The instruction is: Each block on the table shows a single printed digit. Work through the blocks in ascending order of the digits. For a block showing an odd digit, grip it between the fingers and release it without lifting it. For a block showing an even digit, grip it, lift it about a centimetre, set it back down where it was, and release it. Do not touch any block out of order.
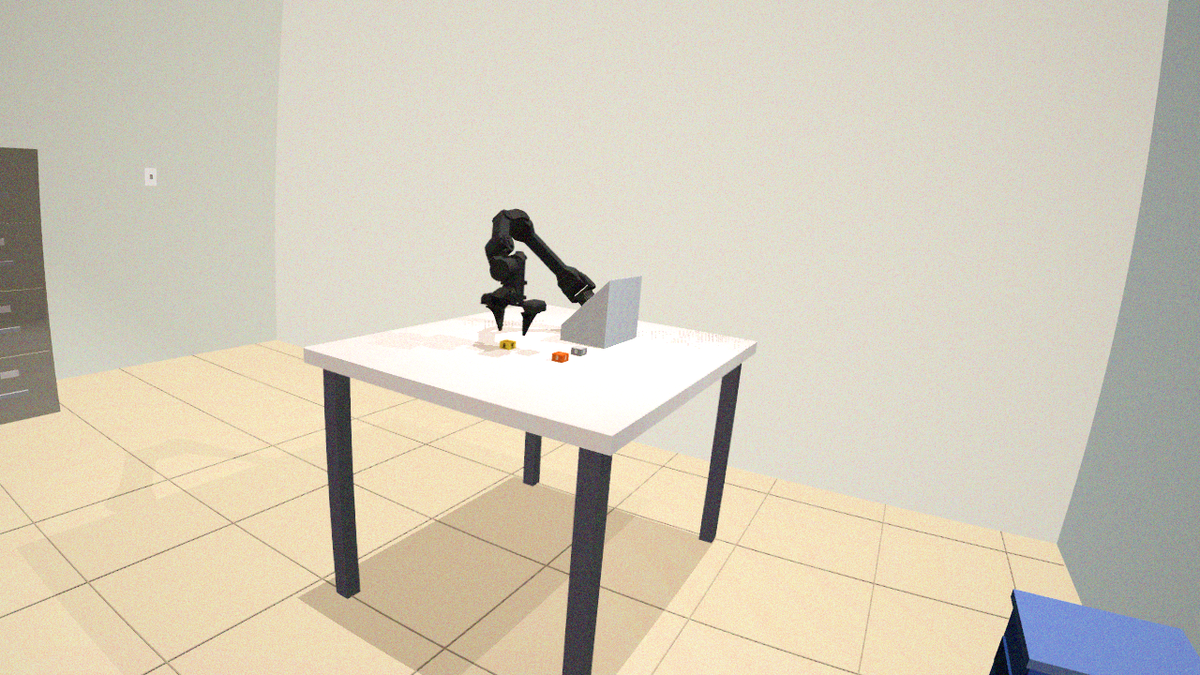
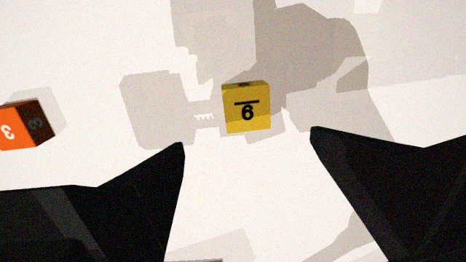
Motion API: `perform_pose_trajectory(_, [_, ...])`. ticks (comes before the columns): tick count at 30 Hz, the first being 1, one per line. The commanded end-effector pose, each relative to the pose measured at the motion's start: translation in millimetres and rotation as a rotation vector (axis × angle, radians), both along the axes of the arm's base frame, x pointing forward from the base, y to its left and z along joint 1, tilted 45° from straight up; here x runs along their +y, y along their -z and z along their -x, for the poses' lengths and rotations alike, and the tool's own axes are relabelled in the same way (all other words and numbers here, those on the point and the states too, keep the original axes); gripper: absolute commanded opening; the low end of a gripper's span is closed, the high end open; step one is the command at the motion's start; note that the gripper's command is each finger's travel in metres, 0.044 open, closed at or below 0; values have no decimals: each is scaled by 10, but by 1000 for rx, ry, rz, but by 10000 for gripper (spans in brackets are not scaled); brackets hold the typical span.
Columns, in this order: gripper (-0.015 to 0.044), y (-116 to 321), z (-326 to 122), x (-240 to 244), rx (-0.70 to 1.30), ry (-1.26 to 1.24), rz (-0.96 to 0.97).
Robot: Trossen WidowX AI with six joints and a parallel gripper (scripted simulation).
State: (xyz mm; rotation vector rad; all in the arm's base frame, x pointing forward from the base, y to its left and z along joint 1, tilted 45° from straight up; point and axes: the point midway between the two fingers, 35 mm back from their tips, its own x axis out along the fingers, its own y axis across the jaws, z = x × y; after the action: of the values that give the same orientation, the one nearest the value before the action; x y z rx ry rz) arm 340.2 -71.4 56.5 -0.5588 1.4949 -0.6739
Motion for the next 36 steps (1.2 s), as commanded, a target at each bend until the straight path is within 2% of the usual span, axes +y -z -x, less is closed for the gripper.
perform_pose_trajectory(1, [400,10,-13,30,-2,-22,2])
perform_pose_trajectory(24, [400,254,-3,-221,-2,-21,4])
perform_pose_trajectory(34, [138,254,-3,-221,-2,-21,4])
perform_pose_trajectory(36, [120,254,-3,-221,-2,-21,4])
